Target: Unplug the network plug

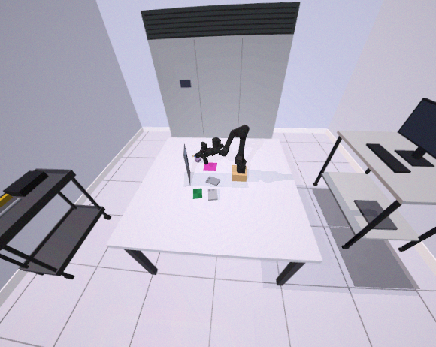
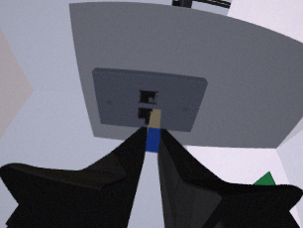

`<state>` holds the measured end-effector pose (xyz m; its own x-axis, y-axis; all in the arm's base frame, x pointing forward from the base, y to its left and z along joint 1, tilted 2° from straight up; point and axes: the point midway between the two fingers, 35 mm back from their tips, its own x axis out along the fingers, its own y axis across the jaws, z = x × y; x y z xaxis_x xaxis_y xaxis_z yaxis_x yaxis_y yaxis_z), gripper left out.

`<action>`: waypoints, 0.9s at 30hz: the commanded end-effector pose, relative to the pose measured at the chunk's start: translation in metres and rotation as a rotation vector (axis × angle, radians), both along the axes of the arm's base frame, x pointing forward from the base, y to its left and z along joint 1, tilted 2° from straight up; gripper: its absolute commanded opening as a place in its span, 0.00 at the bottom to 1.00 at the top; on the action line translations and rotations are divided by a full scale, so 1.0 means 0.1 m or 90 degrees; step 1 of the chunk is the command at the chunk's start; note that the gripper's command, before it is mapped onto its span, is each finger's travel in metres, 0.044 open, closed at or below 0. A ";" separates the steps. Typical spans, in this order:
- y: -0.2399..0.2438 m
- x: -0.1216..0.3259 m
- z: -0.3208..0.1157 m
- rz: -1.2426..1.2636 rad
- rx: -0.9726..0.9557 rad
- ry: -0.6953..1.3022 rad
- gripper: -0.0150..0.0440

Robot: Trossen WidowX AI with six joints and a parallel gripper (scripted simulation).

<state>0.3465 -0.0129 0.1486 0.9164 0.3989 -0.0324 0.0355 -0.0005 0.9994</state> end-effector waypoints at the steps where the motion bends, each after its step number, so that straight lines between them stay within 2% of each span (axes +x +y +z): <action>1: 0.00 -0.04 0.03 0.002 -0.004 -0.005 0.25; 27: -0.05 -0.15 0.05 0.000 0.000 0.000 0.25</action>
<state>0.3312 -0.0177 0.1485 0.9159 0.3997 -0.0376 0.0423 -0.0027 0.9991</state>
